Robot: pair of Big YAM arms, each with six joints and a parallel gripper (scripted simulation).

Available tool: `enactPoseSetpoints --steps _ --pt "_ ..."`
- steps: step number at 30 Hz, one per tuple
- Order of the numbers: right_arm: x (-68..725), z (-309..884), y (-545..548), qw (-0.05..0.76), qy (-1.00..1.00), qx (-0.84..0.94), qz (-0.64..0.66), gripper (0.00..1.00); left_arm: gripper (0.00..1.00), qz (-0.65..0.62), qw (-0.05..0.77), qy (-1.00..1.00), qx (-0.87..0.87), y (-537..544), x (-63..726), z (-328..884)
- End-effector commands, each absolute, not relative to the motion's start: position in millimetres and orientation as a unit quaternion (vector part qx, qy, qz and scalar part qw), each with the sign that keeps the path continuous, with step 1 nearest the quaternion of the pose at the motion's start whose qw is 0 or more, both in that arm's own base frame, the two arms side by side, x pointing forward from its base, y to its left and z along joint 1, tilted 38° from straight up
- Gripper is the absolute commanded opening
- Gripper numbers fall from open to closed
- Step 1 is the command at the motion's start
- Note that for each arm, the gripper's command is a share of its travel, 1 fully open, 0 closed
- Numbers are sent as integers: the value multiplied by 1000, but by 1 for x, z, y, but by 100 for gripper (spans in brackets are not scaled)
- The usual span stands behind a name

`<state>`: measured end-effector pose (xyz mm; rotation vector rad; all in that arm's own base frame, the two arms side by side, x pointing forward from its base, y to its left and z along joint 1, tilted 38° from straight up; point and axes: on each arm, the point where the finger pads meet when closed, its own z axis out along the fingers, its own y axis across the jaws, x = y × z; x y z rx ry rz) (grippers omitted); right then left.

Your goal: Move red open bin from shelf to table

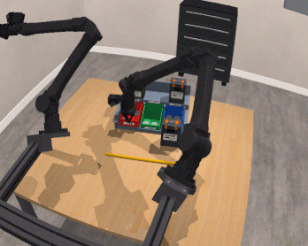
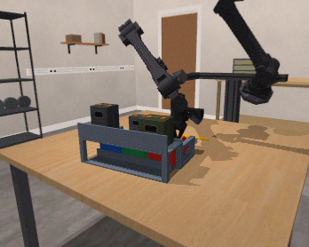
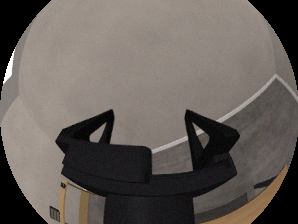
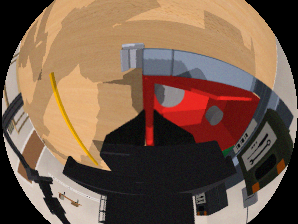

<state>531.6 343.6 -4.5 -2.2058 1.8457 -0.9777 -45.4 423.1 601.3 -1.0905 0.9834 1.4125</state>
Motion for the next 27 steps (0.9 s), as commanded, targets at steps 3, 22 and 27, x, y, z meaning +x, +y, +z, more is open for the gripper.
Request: enactPoseSetpoints --steps 3,22,27 --pt "556 58 378 122 610 -709 -333 0 100 602 534 394 -444 409 -48 639" --pt "555 59 381 123 608 -710 -333 0 100 602 534 394 -444 409 -48 639" --pt "555 59 380 123 608 -710 -333 0 100 602 534 394 -444 409 -48 639"
